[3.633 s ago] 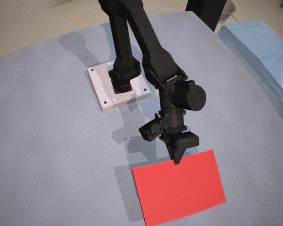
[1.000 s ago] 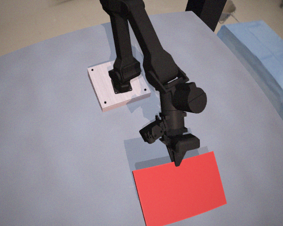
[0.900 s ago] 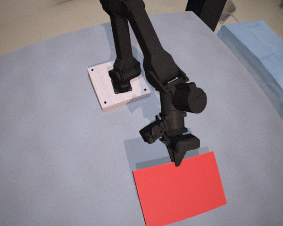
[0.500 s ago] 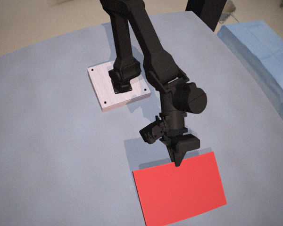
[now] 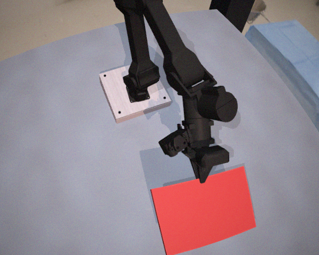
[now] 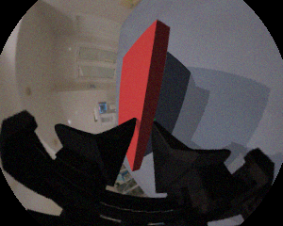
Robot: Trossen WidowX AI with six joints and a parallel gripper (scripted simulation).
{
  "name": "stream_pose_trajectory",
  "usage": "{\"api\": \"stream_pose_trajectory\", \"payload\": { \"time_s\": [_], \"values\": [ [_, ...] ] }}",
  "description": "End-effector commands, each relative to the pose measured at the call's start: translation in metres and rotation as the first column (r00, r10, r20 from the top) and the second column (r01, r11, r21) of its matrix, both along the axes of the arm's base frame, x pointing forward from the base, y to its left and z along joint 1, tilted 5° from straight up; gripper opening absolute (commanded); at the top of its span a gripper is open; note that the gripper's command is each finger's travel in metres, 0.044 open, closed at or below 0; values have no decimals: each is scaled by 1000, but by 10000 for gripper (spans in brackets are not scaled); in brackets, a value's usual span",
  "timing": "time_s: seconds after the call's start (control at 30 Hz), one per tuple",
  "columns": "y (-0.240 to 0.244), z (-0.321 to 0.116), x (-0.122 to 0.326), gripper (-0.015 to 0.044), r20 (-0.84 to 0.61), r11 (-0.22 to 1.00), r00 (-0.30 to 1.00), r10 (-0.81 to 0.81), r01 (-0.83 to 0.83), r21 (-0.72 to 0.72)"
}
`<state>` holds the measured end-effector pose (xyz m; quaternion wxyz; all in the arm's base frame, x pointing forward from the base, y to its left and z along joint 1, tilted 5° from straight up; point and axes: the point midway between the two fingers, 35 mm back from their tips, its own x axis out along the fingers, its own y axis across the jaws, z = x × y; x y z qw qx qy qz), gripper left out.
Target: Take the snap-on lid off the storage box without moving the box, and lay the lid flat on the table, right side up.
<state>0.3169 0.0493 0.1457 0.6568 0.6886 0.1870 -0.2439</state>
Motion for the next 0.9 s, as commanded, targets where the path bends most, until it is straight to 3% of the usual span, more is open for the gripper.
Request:
{"api": "stream_pose_trajectory", "payload": {
  "time_s": [0.0, 0.87],
  "values": [
    [0, 11, 1, 0, 19, 1000, 1000, 4, -4, 6],
    [-2, 47, 12, 0, 20, 1000, 1000, 4, -4, 6]
  ]
}}
